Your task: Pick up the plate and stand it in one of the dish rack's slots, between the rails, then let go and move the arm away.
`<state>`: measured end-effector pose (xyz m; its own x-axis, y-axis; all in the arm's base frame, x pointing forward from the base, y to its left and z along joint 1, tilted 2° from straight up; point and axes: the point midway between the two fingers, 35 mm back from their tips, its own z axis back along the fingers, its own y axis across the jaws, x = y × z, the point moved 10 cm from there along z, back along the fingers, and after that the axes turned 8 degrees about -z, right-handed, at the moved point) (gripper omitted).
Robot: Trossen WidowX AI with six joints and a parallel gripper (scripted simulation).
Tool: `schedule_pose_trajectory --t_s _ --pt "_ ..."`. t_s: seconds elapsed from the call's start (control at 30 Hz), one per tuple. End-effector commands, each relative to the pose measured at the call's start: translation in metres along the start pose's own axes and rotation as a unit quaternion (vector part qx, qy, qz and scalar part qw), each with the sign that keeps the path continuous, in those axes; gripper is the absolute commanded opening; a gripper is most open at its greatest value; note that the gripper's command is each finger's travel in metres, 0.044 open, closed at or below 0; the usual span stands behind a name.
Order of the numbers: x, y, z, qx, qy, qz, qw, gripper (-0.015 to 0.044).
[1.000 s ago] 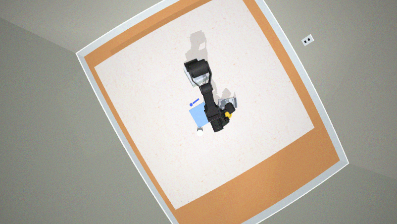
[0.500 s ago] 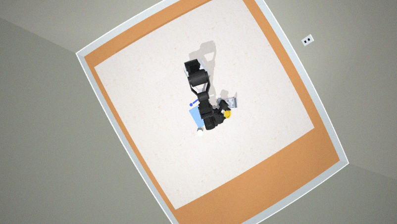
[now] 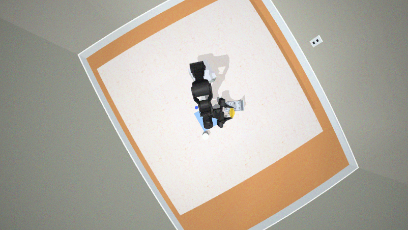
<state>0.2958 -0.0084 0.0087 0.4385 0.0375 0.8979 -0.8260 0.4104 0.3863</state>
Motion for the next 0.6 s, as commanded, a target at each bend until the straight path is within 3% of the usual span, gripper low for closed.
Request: schedule_pose_trajectory --t_s 0.0,0.27,0.57 --pt "-0.011 0.008 0.006 0.023 -0.026 0.044 0.998 0.0000" --pt "-0.026 0.021 0.019 0.061 -0.078 0.143 0.985 0.0000" --pt "-0.027 0.022 0.020 0.062 -0.080 0.146 0.984 0.0000"
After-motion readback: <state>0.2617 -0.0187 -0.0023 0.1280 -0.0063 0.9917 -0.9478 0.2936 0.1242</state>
